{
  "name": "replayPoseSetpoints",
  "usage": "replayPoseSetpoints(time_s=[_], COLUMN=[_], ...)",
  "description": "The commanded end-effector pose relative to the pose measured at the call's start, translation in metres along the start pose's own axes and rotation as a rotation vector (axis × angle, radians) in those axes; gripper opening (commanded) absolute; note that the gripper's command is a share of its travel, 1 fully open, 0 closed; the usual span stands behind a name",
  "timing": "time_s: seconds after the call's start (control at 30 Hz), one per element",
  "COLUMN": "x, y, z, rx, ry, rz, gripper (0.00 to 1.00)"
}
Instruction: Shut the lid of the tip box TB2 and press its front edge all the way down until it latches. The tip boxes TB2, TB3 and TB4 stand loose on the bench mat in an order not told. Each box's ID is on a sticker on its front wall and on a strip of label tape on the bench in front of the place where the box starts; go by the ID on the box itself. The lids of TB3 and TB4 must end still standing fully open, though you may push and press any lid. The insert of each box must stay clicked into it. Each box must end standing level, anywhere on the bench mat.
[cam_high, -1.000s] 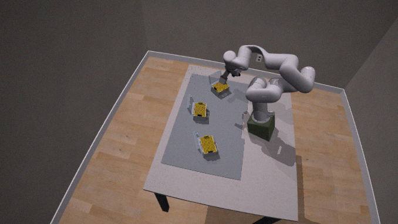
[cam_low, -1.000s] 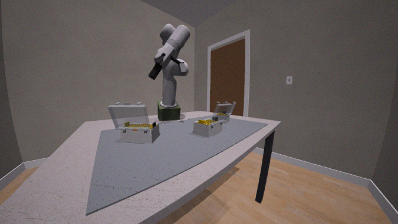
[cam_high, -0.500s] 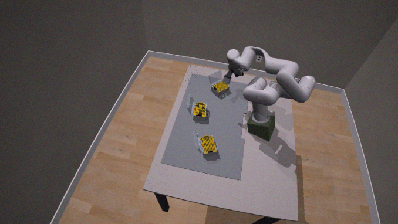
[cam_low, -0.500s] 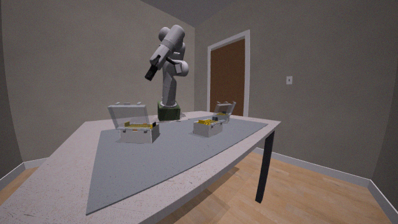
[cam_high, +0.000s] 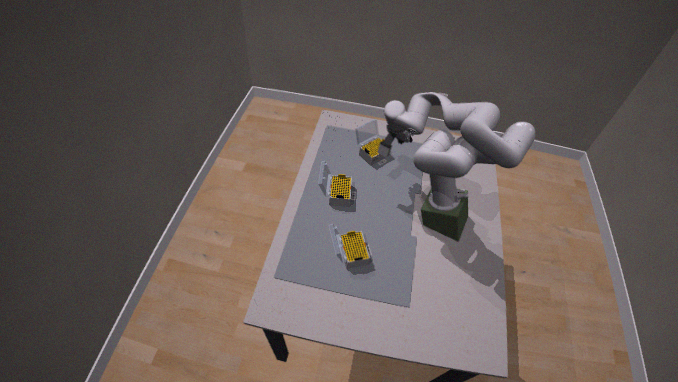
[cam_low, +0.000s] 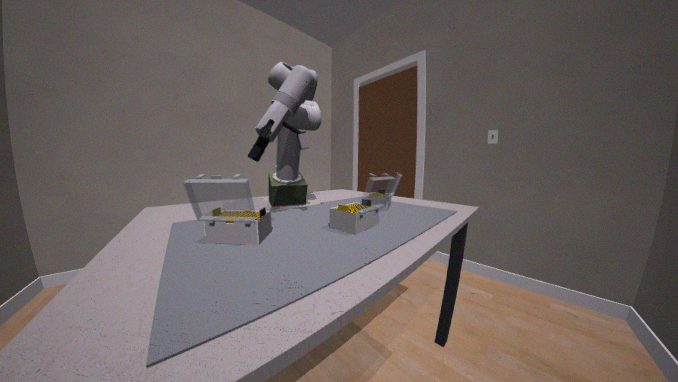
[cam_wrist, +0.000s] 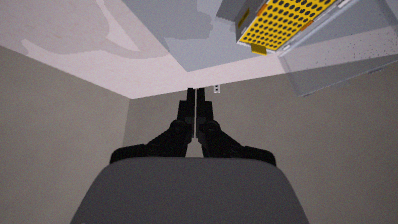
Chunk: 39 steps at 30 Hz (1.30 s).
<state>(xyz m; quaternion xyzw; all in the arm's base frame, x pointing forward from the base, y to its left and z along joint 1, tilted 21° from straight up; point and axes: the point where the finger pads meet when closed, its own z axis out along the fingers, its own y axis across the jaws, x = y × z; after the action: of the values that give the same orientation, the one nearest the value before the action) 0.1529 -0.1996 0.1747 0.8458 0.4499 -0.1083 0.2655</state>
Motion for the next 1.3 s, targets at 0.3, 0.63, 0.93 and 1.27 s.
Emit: replayPoseSetpoints(time_s=[0.3, 0.63, 0.93, 1.27], x=[0.028, 0.048, 0.057, 0.057], y=[0.006, 0.006, 0.006, 0.006], z=[0.052, 0.087, 0.105, 0.105], rx=[-0.003, -0.003, -0.002, -0.002], ry=[-0.003, -0.003, -0.003, -0.003], rz=[0.003, 0.003, 0.003, 0.003], gripper=[0.0, 0.0, 0.0, 0.0])
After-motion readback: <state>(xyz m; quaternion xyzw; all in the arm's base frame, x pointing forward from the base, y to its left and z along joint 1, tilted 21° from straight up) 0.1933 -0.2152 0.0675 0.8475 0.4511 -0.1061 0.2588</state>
